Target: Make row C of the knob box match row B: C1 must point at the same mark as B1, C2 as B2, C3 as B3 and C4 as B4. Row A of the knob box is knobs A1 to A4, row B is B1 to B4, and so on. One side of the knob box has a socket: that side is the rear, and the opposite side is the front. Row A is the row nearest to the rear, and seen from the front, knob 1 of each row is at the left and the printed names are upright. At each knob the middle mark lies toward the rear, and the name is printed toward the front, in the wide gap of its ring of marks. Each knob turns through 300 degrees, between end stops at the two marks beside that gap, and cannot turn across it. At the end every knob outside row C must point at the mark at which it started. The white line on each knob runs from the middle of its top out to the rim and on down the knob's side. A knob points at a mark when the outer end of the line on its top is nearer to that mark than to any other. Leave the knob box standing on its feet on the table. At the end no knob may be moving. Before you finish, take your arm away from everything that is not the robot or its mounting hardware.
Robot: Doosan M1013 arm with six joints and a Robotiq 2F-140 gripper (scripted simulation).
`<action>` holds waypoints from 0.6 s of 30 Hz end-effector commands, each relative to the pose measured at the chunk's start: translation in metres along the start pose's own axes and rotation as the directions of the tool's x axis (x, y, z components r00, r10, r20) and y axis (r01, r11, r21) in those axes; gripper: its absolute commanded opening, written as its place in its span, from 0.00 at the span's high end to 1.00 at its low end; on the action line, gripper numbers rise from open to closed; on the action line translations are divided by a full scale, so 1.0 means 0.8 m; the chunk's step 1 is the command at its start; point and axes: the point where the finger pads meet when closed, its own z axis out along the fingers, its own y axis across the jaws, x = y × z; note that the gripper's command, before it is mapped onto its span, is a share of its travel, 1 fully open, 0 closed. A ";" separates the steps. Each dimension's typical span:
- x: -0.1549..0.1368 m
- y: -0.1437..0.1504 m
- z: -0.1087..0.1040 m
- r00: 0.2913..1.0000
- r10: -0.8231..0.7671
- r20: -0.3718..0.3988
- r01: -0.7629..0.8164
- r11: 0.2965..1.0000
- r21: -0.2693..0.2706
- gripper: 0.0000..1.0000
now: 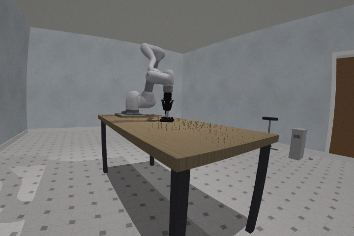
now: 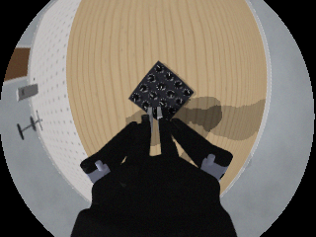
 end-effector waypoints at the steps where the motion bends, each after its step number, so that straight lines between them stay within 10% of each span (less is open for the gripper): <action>1: 0.000 0.000 0.000 0.993 -0.118 0.001 0.118 0.993 0.007 0.95; 18: 0.000 0.000 0.000 0.882 -0.471 -0.002 0.471 0.882 0.006 0.95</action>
